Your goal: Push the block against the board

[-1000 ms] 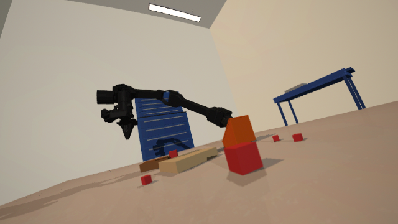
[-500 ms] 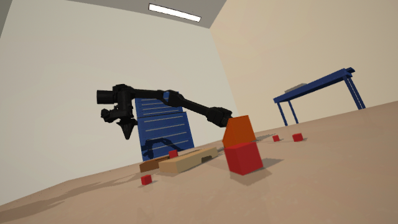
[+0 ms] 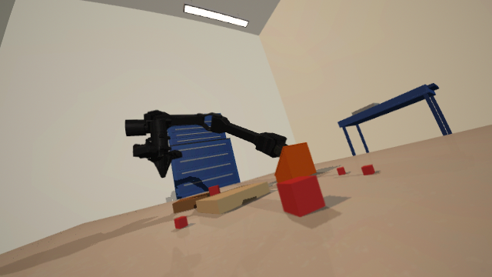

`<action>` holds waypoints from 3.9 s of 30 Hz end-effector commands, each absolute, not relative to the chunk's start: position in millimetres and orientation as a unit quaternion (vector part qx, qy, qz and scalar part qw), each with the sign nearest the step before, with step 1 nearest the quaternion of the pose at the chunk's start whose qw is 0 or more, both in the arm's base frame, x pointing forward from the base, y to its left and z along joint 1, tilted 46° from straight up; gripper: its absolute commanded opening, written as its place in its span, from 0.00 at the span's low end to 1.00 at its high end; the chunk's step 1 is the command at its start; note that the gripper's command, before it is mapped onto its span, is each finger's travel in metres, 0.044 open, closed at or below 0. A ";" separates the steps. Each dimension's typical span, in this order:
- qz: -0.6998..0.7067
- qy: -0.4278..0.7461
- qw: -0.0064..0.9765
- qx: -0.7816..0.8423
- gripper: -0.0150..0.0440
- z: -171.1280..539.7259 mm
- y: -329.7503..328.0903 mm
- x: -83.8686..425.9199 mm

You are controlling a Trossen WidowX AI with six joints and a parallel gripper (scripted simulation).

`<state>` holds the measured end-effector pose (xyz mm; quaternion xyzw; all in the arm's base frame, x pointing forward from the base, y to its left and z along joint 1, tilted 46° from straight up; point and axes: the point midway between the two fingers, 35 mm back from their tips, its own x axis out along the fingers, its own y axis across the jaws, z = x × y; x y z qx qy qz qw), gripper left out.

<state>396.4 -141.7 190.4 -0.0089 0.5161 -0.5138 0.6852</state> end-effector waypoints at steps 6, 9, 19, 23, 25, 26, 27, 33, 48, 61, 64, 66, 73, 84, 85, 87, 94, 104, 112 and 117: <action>-0.593 0.427 0.675 0.103 0.25 191.4 -158.8 377.9; -0.615 0.396 0.668 0.138 0.25 190.8 -163.7 372.0; -0.677 0.284 0.631 0.250 0.25 187.7 -179.0 351.2; -0.697 0.237 0.611 0.292 0.25 186.1 -184.6 342.3; -0.705 0.212 0.600 0.313 0.25 185.2 -187.2 337.8; -0.709 0.200 0.594 0.323 0.25 184.8 -188.5 335.6; -0.713 0.188 0.588 0.333 0.25 184.3 -189.8 333.3; -0.729 0.121 0.553 0.384 0.25 181.4 -196.3 320.8; -0.729 0.118 0.553 0.386 0.25 144.0 -236.2 315.0; -0.729 0.118 0.552 0.386 0.25 133.6 -227.6 322.8; -0.729 0.119 0.552 0.387 0.25 130.2 -224.8 325.2; -0.729 0.119 0.552 0.387 0.25 128.0 -222.9 326.7; -0.729 0.119 0.552 0.387 0.25 120.1 -216.2 332.0; -0.729 0.120 0.551 0.388 0.25 107.7 -205.2 339.7; -0.729 0.120 0.551 0.388 0.25 106.5 -204.2 340.4; -0.729 0.120 0.551 0.388 0.25 104.3 -202.2 341.6; -0.729 0.120 0.551 0.388 0.25 96.2 -194.9 345.9; -0.729 0.120 0.551 0.388 0.25 84.5 -184.3 351.2; -0.729 0.121 0.551 0.389 0.25 75.1 -175.5 355.0; -0.729 0.121 0.551 0.389 0.25 69.2 -170.0 357.1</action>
